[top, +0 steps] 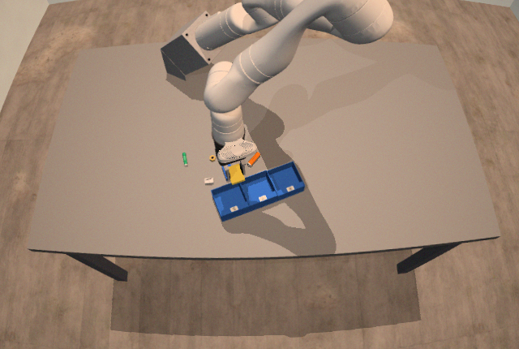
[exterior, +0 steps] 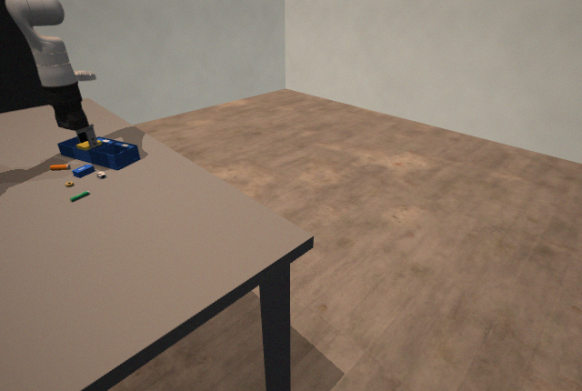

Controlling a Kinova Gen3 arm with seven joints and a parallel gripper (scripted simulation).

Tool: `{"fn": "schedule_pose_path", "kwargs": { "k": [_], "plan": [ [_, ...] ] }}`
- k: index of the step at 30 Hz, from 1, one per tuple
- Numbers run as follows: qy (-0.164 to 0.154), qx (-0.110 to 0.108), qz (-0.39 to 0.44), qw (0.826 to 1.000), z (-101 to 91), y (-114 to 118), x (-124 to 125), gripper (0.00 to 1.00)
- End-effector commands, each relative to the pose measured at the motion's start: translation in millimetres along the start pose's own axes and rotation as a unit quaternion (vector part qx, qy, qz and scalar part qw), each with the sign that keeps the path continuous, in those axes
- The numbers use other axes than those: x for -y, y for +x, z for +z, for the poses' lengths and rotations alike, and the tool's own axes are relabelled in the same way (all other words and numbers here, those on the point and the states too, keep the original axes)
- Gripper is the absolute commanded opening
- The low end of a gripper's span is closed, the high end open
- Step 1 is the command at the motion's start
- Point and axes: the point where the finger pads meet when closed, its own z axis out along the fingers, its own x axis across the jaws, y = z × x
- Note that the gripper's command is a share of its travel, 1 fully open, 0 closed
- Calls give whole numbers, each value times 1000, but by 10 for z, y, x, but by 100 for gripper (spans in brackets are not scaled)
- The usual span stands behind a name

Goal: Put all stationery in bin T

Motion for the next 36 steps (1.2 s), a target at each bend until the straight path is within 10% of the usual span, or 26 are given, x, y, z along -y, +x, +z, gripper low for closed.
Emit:
{"fn": "schedule_pose_path", "kwargs": {
  "k": [1,36],
  "plan": [
    [-2,-2,-15,1000,-11,-190,179,70],
    [-2,-1,-14,1000,163,-496,415,70]
  ]
}}
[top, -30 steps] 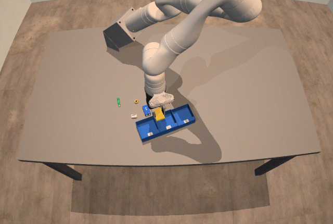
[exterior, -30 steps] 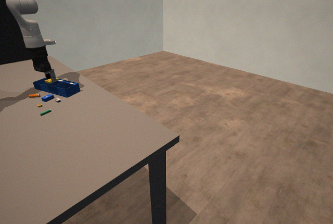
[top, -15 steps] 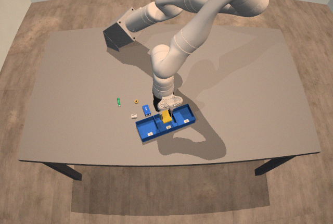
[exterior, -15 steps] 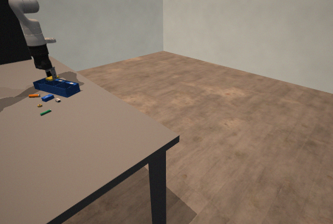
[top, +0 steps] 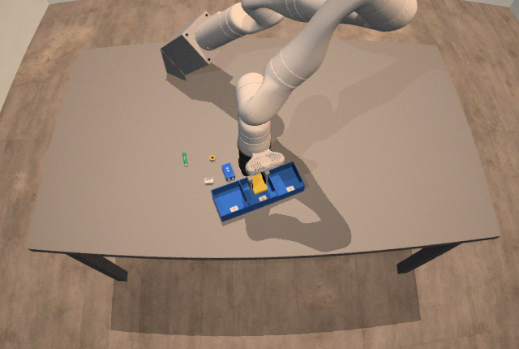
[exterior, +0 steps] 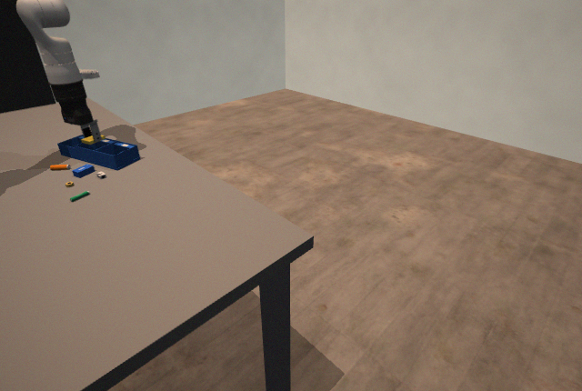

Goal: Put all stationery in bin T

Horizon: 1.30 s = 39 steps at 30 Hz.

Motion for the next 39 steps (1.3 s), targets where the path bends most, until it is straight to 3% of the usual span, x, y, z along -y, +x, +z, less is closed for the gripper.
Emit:
{"fn": "schedule_pose_path", "kwargs": {
  "k": [1,20,35,36,39],
  "plan": [
    [-3,2,-1,1000,97,-14,-32,70],
    [-2,1,-2,1000,430,-10,-22,70],
    [-2,2,1,1000,412,-5,-34,70],
    [-2,2,1,1000,412,-5,-34,87],
    [-2,2,1,1000,412,-5,-34,87]
  ]
}}
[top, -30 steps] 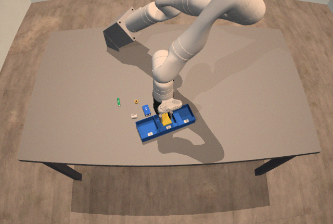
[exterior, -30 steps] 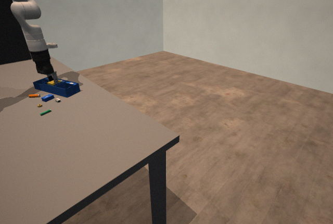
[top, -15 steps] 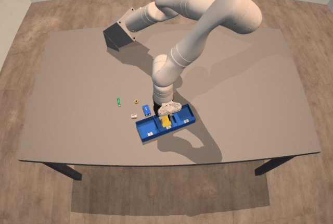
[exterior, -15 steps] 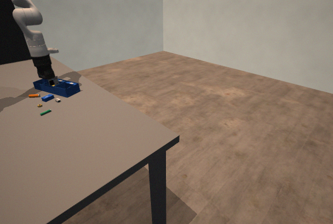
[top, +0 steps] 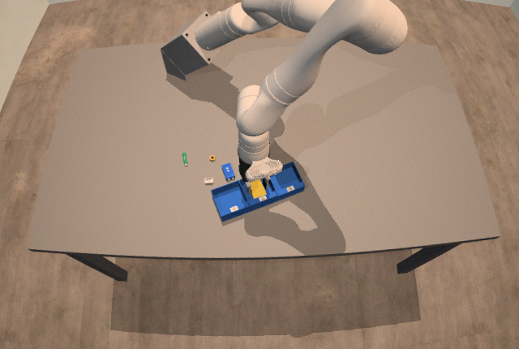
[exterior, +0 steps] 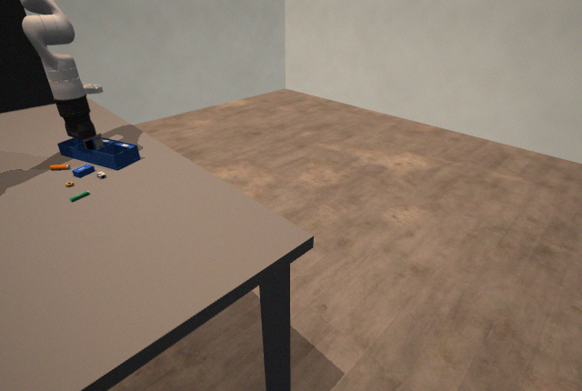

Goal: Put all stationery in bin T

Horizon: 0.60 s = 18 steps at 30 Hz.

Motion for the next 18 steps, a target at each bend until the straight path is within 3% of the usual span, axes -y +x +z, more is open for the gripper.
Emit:
{"fn": "schedule_pose_path", "kwargs": {
  "k": [1,18],
  "plan": [
    [0,0,0,1000,4,-1,-6,87],
    [0,2,3,1000,-51,-8,-16,87]
  ]
}}
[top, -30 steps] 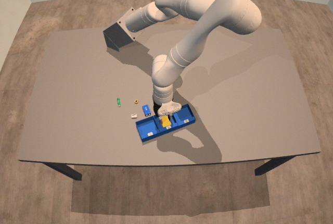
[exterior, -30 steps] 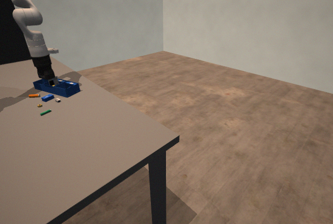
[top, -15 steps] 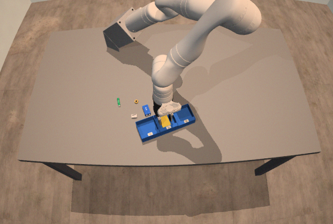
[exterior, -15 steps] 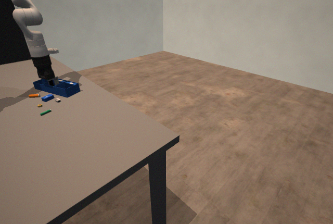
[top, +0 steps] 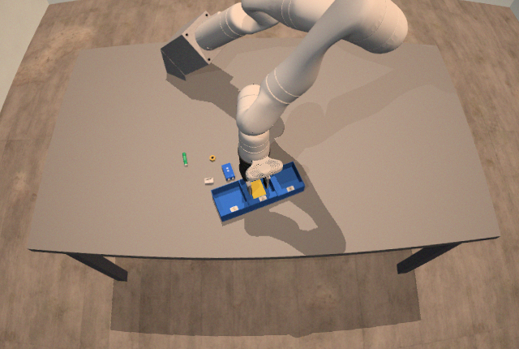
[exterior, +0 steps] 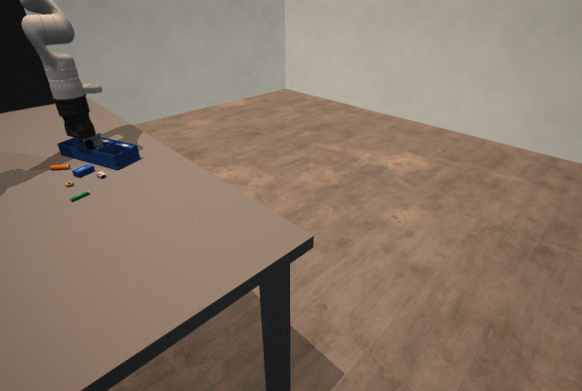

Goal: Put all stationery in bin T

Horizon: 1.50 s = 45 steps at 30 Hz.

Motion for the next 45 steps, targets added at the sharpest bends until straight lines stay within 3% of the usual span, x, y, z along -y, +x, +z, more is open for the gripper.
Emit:
{"fn": "schedule_pose_path", "kwargs": {
  "k": [1,22,27,45],
  "plan": [
    [1,0,3,1000,-40,5,-6,87],
    [1,0,3,1000,-295,11,0,87],
    [2,-1,2,1000,-517,17,15,87],
    [1,-1,0,1000,-498,11,3,87]
  ]
}}
